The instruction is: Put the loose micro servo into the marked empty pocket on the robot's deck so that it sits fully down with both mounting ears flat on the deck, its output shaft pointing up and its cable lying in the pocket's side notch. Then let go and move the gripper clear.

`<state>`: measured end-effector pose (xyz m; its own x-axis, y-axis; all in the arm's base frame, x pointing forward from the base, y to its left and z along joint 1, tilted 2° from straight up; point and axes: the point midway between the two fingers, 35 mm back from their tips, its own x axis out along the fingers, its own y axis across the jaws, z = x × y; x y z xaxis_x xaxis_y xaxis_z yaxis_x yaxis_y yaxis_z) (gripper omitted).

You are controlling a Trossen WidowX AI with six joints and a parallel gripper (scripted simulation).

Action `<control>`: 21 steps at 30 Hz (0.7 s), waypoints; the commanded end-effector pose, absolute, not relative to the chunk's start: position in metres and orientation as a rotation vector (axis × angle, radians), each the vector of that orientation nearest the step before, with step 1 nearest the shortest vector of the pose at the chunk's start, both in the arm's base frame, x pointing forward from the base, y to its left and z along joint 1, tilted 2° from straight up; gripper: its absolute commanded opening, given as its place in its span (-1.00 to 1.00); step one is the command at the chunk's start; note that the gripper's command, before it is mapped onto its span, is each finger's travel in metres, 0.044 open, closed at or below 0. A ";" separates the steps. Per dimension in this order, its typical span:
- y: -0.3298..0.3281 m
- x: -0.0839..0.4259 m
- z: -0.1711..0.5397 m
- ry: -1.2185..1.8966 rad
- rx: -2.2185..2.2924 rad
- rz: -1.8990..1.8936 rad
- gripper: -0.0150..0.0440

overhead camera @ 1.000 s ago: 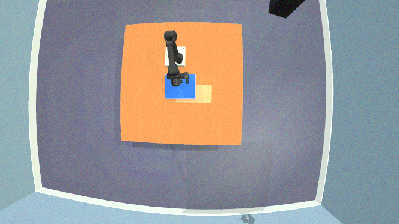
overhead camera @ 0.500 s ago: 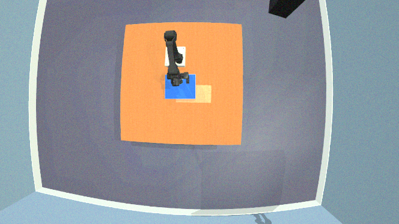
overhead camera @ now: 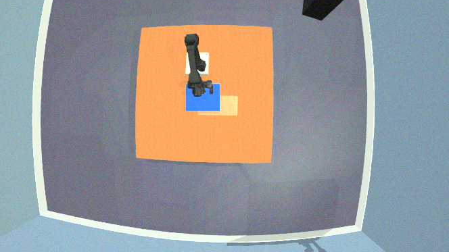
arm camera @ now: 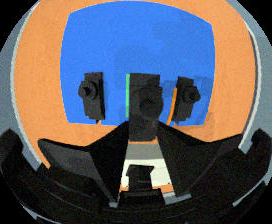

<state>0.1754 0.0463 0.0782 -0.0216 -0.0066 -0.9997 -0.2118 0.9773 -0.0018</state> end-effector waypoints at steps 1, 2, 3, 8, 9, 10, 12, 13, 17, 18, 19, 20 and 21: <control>0.046 0.175 0.081 1.576 -0.166 0.160 -0.49; 0.046 0.175 0.081 1.576 -0.166 0.160 -0.49; 0.046 0.175 0.081 1.576 -0.166 0.160 -0.49; 0.047 0.178 0.081 1.576 -0.166 0.160 -0.49; 0.047 0.179 0.081 1.576 -0.166 0.160 -0.49; 0.047 0.180 0.081 1.576 -0.166 0.159 -0.49; 0.047 0.183 0.081 1.575 -0.166 0.159 -0.49; 0.047 0.185 0.081 1.575 -0.166 0.159 -0.49; 0.048 0.187 0.081 1.575 -0.166 0.159 -0.49; 0.048 0.187 0.081 1.575 -0.166 0.159 -0.49; 0.048 0.187 0.081 1.575 -0.166 0.159 -0.49; 0.048 0.187 0.081 1.575 -0.166 0.159 -0.49; 0.048 0.187 0.081 1.575 -0.166 0.159 -0.49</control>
